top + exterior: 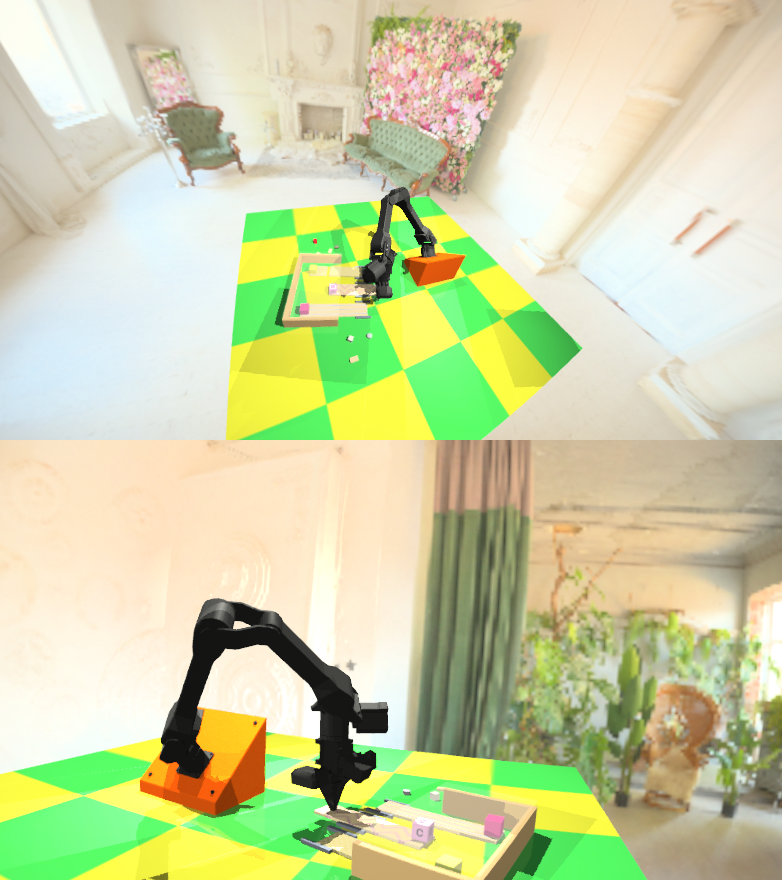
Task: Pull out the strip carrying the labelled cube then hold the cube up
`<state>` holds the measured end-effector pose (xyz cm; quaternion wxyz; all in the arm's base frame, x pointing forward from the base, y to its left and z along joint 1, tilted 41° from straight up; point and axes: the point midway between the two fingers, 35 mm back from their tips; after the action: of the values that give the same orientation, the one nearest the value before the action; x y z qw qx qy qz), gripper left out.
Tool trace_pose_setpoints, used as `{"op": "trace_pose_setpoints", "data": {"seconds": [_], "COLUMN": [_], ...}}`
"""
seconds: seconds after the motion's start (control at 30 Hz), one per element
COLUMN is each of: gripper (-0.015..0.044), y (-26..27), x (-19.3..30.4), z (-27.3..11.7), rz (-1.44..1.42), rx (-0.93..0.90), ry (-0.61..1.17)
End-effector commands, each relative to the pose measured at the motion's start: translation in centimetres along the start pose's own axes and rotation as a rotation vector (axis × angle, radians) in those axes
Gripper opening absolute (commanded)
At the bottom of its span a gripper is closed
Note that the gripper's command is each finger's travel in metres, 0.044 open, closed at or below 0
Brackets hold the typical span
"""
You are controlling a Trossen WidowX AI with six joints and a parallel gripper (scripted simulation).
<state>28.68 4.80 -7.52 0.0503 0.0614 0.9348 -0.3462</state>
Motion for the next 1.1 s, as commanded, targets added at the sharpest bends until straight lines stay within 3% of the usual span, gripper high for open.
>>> {"op": "trace_pose_setpoints", "data": {"seconds": [0.0, 1.07], "gripper": [0.0, 0.0], "y": [0.0, 0.4], "x": [1.4, 6.6], "z": [0.4, 0.3], "rz": [-0.01, -0.012], "rx": [0.003, 0.002], "ry": [0.024, 0.026]}}
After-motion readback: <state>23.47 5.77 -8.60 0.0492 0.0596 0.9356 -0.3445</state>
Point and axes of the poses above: the point midway between the two fingers, 35 mm back from their tips, its own z axis out along the fingers, its own y axis across the jaws, x = y × z, and after that the axes turned 3 degrees about -z, right-handed
